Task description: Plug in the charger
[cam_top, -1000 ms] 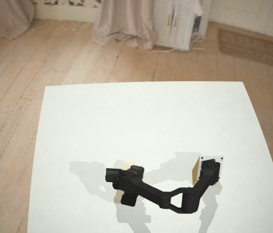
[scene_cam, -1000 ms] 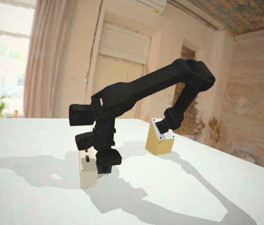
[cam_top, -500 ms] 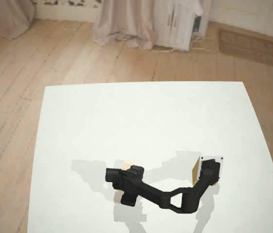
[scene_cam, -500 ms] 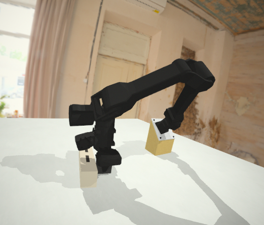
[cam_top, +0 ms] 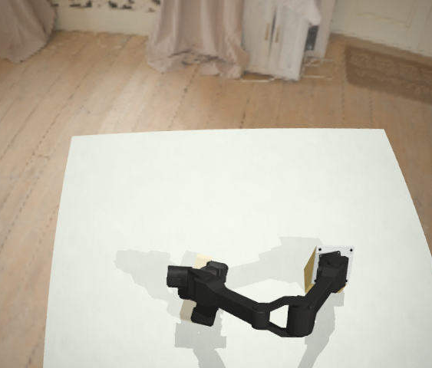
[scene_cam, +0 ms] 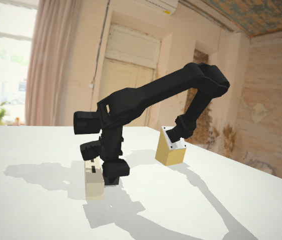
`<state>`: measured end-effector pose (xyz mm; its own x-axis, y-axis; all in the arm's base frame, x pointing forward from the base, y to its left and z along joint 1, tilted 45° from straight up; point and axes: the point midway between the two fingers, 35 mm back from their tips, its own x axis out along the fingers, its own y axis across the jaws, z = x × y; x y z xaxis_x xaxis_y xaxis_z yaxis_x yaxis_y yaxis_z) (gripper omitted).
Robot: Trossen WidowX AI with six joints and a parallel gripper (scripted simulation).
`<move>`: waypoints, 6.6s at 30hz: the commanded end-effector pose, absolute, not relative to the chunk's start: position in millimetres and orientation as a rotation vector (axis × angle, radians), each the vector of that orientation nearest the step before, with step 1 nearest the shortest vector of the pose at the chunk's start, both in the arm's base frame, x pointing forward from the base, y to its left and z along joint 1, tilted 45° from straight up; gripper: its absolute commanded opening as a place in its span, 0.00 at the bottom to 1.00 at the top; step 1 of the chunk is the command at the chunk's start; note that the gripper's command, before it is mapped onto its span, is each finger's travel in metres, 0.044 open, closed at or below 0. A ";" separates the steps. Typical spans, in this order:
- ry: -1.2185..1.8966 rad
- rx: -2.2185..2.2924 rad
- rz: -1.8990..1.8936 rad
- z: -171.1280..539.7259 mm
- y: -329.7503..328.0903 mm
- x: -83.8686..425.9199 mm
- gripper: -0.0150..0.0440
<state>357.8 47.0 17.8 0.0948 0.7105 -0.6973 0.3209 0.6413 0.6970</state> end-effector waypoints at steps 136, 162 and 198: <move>1.488 0.899 0.364 17.9 44.0 372.6 0.25; 1.509 0.908 0.358 16.5 44.7 365.8 0.25; 1.504 0.906 0.359 16.8 45.8 362.9 1.00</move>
<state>365.7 45.1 18.1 0.0950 0.7122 -0.6955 0.3171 0.6406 0.6994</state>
